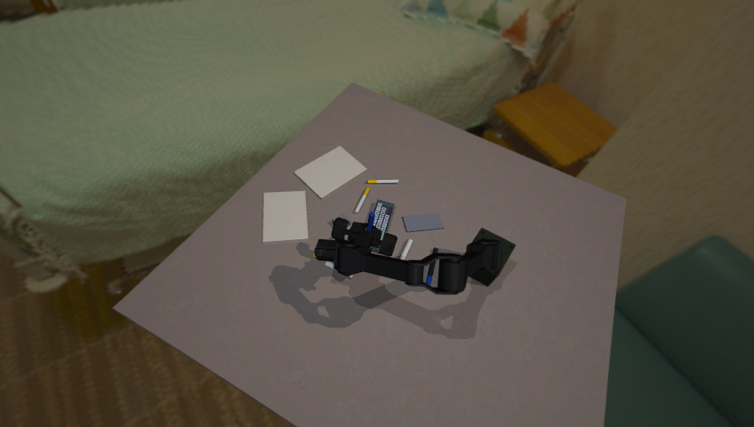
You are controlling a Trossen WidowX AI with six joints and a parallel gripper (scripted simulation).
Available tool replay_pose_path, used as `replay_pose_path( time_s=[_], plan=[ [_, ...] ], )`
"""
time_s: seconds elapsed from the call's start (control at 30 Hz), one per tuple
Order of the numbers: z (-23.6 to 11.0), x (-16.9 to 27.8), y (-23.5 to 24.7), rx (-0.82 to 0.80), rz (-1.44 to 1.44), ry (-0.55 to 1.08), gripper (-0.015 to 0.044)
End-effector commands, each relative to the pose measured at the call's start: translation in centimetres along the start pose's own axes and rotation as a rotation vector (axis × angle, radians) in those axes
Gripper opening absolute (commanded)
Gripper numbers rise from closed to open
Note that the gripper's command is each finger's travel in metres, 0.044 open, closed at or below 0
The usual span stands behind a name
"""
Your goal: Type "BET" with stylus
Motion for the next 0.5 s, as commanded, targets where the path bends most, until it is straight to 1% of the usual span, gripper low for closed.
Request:
replay_pose_path(
  time_s=[0.0,0.17,0.47],
  plan=[
    [-0.4,0.3,0.1,0.037,-0.015,0.000,0.0000],
    [-0.4,0.3,0.1,0.037,-0.015,0.000,0.0000],
    [0.4,-1.1,0.4,0.036,-0.015,-0.001,0.0000]
  ],
)
Point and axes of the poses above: the point midway between the two fingers, 35 mm back from their tips, its own z axis out along the fingers, its own y axis across the jaws, x = y × z, the point moved 3 cm from there along -z, back along the fingers, and after that the axes turned 12 degrees about z, right-handed, at the moved point
